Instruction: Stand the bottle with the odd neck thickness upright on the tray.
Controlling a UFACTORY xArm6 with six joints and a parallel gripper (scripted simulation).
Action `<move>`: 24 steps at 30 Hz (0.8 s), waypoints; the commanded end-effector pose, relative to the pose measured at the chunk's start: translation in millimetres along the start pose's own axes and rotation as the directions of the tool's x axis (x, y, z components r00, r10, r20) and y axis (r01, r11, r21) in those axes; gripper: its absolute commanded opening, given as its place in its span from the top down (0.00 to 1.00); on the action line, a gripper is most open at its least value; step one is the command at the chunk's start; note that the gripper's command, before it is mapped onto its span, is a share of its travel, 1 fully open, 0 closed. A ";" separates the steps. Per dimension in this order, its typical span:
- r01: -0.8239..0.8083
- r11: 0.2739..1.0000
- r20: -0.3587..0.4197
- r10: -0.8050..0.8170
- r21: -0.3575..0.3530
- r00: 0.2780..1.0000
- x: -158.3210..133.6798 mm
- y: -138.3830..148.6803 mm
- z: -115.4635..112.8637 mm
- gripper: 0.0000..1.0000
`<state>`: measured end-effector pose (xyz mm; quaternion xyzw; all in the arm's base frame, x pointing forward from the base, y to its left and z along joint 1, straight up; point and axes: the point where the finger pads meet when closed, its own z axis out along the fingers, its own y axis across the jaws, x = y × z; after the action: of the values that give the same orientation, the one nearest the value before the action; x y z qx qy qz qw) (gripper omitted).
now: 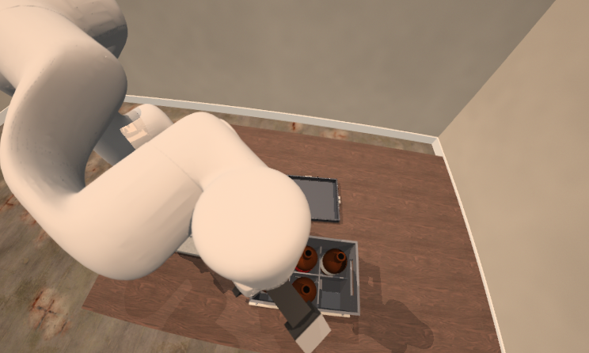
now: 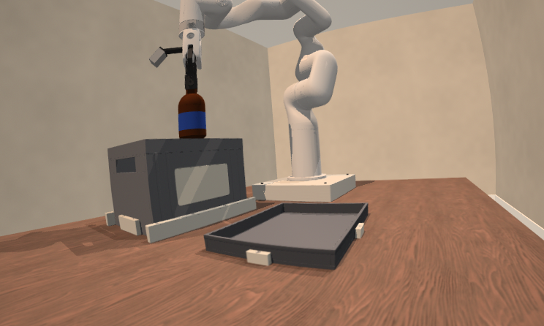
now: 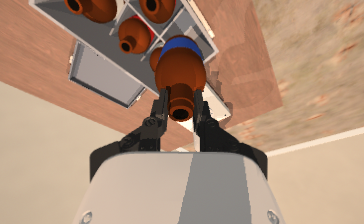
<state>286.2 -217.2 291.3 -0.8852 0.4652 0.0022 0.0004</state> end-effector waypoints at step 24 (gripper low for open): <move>0.000 1.000 -0.004 0.000 0.001 1.000 -12.3 -21.4 -1.6 1.00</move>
<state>294.8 -197.5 291.3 -0.8852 0.4652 0.0022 0.0003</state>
